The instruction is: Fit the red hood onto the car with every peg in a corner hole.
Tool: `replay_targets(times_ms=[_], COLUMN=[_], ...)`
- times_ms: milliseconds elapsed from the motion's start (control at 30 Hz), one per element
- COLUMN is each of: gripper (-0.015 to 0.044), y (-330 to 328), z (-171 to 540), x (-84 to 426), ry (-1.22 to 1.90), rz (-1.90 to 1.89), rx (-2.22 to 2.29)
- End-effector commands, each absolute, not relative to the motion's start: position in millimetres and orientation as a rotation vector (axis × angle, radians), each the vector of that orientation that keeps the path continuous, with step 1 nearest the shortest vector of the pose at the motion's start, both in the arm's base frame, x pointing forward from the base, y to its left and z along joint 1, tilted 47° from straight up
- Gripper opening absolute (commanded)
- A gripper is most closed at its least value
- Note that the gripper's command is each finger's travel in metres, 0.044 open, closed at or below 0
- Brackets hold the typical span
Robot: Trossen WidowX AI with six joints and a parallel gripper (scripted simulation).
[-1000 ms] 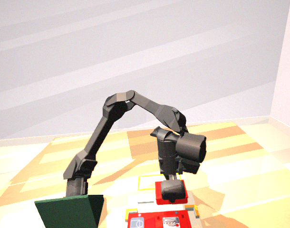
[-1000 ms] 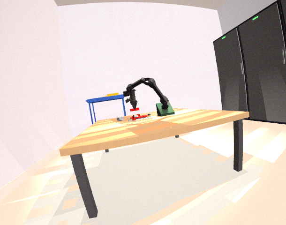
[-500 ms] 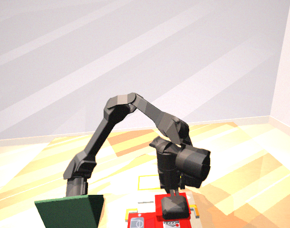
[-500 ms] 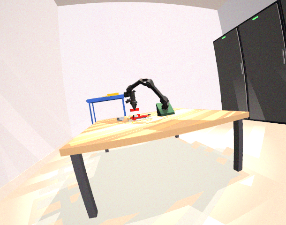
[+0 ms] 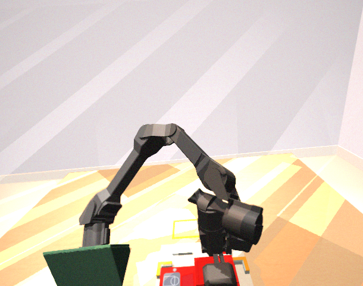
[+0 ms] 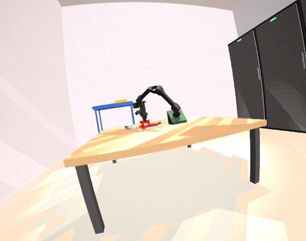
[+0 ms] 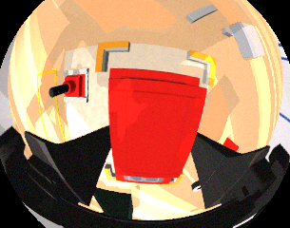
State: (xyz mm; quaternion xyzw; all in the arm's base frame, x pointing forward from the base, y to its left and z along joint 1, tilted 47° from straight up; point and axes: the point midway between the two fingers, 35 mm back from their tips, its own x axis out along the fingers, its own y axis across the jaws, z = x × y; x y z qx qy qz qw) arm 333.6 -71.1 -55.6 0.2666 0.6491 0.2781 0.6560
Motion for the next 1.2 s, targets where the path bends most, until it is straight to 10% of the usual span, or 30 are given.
replay_targets(times_ms=[0,1167], gripper=[0.0,0.0], y=[-69.7,-66.2], z=[-57.2,-61.3], x=[331.8,331.4], ry=[1.471,1.473], rz=[0.627,0.629], rx=[0.619,0.621])
